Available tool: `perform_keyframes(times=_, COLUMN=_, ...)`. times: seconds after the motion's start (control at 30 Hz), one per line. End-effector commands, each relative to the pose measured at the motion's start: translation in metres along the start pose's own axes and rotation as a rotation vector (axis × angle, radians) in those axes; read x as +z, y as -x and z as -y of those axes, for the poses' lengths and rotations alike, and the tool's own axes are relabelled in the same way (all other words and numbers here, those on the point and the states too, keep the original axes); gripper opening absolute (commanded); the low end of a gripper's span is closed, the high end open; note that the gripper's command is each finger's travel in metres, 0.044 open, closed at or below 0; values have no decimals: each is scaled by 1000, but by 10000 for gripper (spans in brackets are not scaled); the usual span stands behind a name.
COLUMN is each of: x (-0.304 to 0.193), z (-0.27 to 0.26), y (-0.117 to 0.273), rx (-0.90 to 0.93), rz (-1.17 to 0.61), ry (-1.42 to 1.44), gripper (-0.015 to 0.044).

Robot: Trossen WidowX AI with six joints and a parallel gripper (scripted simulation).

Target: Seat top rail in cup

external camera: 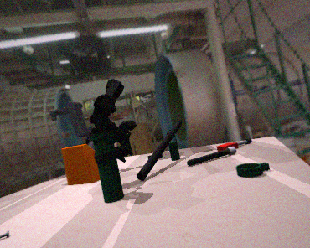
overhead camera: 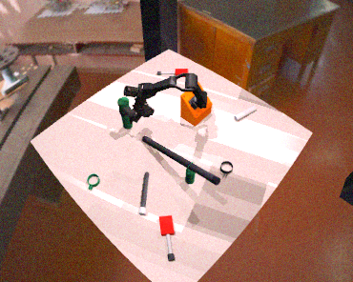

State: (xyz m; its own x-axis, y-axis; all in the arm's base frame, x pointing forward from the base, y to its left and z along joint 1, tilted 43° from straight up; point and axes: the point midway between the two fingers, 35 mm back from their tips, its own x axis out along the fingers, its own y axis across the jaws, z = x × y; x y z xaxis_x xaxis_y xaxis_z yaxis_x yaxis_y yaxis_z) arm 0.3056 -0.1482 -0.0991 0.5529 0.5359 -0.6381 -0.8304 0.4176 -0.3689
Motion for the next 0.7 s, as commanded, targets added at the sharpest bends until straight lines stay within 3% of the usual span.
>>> perform_keyframes(times=0.0, x=1, z=3, y=-2, rx=1, rz=-17, ry=-23, gripper=0)
perform_keyframes(times=0.67, x=1, z=3, y=-2, rx=1, rz=-18, ry=-25, gripper=0)
